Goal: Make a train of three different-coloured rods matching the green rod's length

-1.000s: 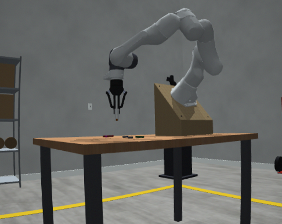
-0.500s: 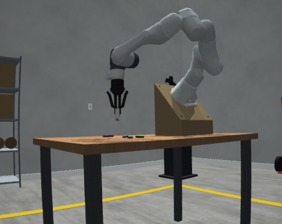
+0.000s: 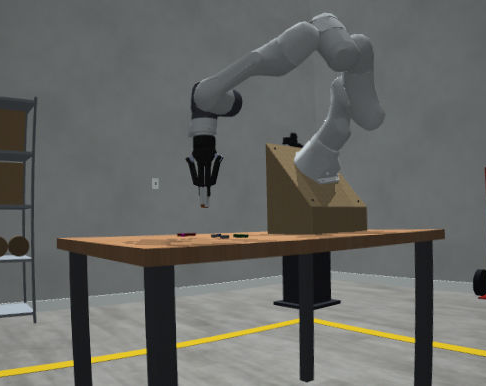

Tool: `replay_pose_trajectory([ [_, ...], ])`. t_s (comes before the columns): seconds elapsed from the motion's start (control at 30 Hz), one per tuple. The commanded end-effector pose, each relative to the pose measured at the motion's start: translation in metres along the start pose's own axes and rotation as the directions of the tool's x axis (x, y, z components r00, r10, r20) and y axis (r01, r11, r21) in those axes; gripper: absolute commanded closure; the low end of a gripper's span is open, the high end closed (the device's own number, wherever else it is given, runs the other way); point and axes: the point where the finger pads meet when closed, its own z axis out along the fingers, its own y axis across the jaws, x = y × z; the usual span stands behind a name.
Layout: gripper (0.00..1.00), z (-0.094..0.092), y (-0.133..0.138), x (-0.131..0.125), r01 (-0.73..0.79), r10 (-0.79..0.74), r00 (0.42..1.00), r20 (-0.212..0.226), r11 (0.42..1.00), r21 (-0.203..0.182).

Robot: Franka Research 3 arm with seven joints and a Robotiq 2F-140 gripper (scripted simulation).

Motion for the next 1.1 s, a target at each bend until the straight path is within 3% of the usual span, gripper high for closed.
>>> replay_pose_trajectory([
  [0.0, 0.97, -0.001, 0.004, -0.005, -0.167, 0.167, 0.986, -0.004, 0.986, -0.003],
  [0.37, 0.97, 0.0, 0.013, -0.014, -0.32, 0.32, 0.947, -0.001, 0.947, -0.004],
  [1.07, 0.97, 0.002, 0.014, -0.015, -0.339, 0.339, 0.941, -0.001, 0.941, -0.004],
])
